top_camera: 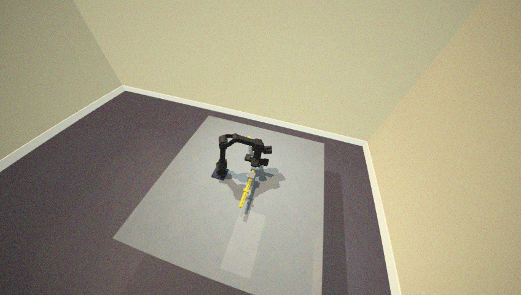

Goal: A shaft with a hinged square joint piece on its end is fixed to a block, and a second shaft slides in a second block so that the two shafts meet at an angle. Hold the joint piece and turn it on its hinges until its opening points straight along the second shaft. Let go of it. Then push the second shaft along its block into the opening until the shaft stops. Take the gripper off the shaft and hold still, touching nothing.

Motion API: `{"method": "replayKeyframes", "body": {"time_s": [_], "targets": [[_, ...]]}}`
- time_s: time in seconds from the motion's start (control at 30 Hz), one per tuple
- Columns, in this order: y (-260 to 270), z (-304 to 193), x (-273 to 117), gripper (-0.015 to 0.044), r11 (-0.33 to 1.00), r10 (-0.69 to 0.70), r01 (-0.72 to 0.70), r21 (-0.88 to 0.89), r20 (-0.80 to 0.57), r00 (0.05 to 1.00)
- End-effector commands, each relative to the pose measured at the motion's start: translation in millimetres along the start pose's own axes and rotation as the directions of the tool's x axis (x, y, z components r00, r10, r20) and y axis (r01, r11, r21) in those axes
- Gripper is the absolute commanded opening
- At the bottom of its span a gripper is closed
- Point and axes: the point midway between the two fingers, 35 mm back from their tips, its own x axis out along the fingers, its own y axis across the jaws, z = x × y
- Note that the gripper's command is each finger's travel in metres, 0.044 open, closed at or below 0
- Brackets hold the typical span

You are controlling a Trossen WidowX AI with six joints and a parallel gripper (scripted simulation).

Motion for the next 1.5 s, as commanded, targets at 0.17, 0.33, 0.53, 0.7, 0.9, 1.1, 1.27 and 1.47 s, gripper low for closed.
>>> {"method": "replayKeyframes", "body": {"time_s": [0.17, 0.33, 0.53, 0.7, 0.9, 1.1, 1.27, 1.47], "targets": [[0, 0, 0, 0.0436, 1.000, 0.000, 0.000, -0.001, -0.001, 1.000], [0, 0, 0, 0.0440, 1.000, 0.000, 0.000, -0.001, -0.001, 1.000], [0, 0, 0, 0.0440, 1.000, 0.000, 0.000, -0.001, -0.001, 1.000], [0, 1, -3, 0.0440, 1.000, -0.006, 0.006, 0.001, -0.048, 0.999], [-1, 6, -17, 0.0440, 1.000, -0.006, 0.007, 0.002, -0.243, 0.970], [0, 8, -27, 0.0440, 1.000, 0.012, -0.013, 0.002, -0.351, 0.936], [0, 8, -28, 0.0440, 1.000, 0.013, -0.013, 0.002, -0.350, 0.936], [4, 8, -46, 0.0440, 0.987, 0.025, -0.075, -0.140, -0.332, 0.943]]}}
